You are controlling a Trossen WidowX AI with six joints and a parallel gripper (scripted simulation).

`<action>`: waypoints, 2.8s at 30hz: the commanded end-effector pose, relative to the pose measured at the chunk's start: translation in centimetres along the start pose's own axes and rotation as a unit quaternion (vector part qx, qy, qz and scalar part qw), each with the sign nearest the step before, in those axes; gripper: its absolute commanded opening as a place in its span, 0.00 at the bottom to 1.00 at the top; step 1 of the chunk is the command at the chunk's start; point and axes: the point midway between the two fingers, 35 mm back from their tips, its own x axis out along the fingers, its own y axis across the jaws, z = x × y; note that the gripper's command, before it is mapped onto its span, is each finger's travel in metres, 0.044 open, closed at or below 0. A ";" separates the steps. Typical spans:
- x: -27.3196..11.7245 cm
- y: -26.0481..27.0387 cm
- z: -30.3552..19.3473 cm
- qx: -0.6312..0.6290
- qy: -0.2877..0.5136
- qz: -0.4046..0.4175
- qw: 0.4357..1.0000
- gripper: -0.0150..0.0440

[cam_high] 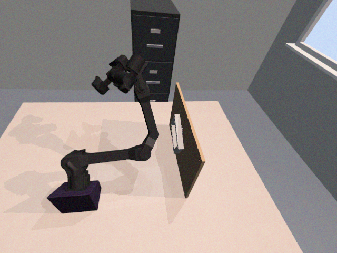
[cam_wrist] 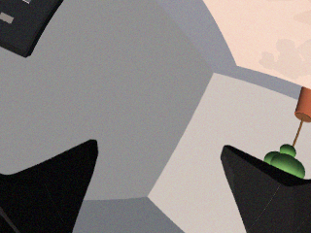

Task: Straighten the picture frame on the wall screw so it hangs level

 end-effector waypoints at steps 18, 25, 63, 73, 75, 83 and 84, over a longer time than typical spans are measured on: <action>5.5 -12.7 -8.7 0.163 0.313 -0.289 0.890 0.69; 2.5 -17.0 -12.9 0.216 0.421 -0.404 0.783 0.69; -24.5 -13.9 -1.5 0.175 0.650 -0.726 -0.138 0.69; -22.4 -12.5 9.2 0.071 0.617 -0.685 -0.381 0.69; -21.3 -12.6 11.2 0.047 0.607 -0.670 -0.426 0.69; -20.5 -12.8 12.6 0.028 0.599 -0.657 -0.458 0.69; -20.5 -12.8 12.6 0.028 0.599 -0.657 -0.458 0.69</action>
